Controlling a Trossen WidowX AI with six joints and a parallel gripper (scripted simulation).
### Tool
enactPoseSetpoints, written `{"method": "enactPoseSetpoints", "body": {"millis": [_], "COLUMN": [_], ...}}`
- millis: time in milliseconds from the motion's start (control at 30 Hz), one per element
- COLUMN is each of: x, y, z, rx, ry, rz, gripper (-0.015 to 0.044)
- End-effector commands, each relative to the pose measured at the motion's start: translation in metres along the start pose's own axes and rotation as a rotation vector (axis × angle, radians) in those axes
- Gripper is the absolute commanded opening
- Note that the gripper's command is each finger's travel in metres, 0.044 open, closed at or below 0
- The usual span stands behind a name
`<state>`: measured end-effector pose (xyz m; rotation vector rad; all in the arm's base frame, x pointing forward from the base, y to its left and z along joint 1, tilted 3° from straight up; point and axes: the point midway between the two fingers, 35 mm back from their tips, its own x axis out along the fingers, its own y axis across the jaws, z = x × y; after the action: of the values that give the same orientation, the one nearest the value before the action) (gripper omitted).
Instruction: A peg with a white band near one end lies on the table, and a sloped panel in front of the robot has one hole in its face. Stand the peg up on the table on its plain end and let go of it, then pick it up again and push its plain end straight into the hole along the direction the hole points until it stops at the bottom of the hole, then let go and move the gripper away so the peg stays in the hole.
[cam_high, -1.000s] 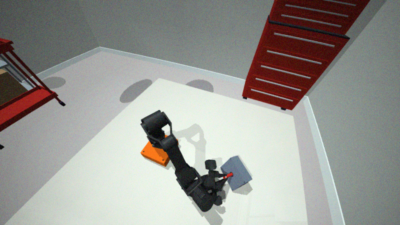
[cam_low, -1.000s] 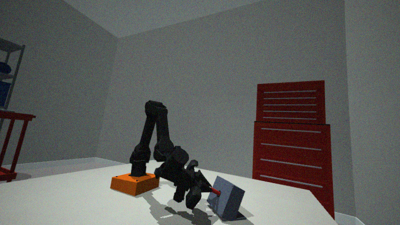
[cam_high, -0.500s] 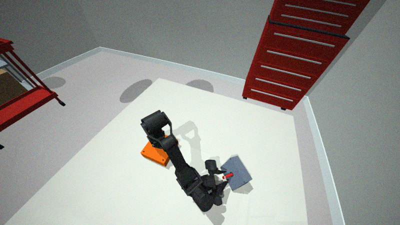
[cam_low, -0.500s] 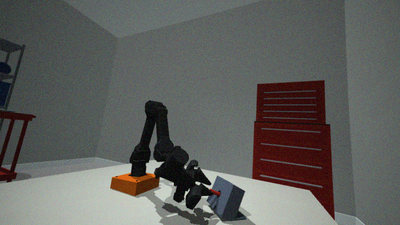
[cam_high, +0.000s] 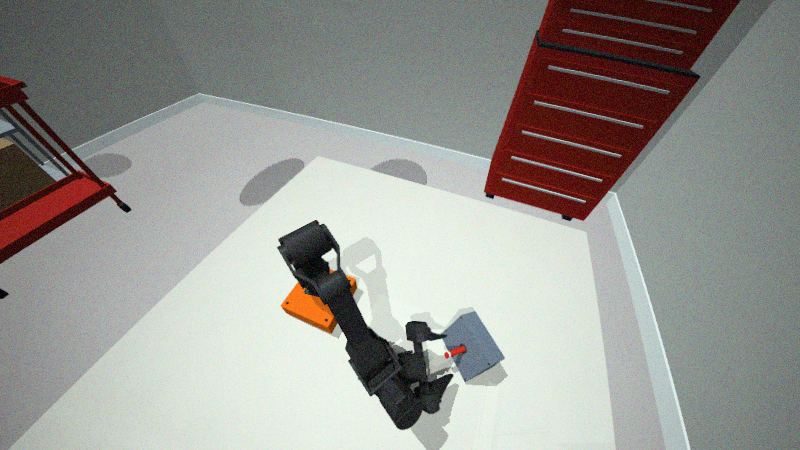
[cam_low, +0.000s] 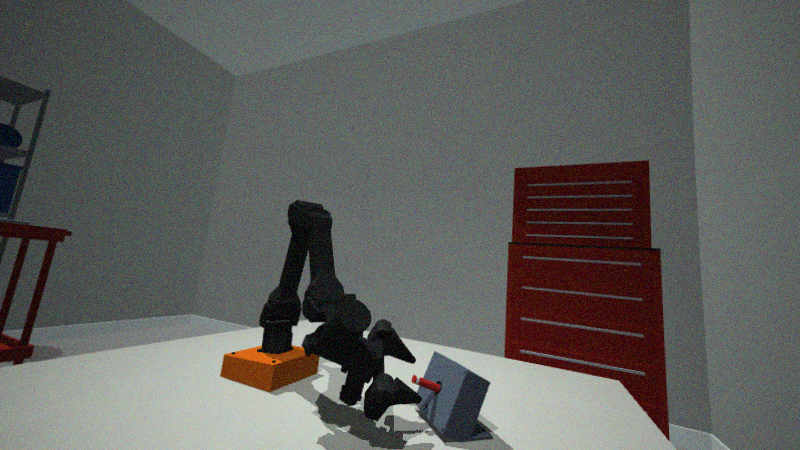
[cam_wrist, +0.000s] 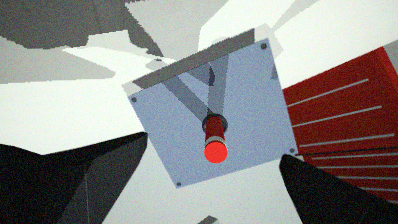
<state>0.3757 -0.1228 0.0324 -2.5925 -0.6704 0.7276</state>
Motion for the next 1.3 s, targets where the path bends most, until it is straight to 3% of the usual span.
{"method": "enactPoseSetpoints", "body": {"millis": [0, 1267], "x": [-0.006, -0.058], "y": [0.000, 0.006], "z": [-0.004, 0.005], "rx": [-0.013, -0.009], "ry": [0.005, 0.005], "rz": [-0.001, 0.002], "gripper": [0.0440, 0.0440]}}
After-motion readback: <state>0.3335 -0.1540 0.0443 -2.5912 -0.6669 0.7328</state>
